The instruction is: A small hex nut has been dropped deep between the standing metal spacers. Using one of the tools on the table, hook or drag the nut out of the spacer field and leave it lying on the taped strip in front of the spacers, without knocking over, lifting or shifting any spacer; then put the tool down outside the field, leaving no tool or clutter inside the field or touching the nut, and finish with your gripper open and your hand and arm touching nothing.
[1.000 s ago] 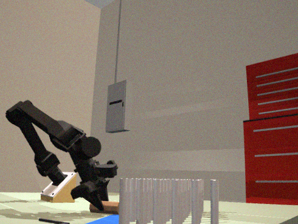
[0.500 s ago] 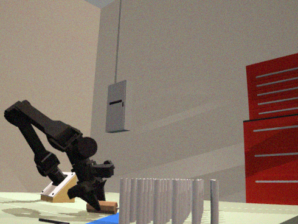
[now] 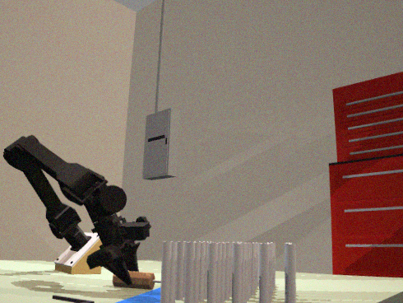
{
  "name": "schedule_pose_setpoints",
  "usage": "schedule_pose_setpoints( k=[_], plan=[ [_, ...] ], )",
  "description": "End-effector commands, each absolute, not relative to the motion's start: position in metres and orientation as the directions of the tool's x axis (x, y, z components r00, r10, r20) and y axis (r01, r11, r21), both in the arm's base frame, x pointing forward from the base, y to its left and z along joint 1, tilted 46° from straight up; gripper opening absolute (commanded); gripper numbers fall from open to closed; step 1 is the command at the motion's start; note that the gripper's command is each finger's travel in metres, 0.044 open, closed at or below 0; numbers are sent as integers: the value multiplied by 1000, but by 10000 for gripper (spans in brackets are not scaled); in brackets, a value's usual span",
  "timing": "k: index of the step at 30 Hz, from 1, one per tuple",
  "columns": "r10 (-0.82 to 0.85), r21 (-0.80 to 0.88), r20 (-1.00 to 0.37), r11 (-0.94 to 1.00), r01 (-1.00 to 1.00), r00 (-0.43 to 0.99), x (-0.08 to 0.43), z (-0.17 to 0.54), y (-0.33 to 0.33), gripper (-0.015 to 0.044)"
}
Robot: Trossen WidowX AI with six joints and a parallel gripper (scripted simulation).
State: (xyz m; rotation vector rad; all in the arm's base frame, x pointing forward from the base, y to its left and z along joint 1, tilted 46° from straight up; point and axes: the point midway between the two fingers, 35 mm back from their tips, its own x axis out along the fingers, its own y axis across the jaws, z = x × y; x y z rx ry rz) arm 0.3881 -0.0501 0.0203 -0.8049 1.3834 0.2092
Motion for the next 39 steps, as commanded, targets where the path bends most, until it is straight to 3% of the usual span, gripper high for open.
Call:
schedule_pose_setpoints(
  k=[1,39],
  plan=[
    [-315,-381,-924,722,-578,217,384,22,-51,0],
    [-316,-381,-924,721,-578,215,363,32,-63,0]
  ],
)
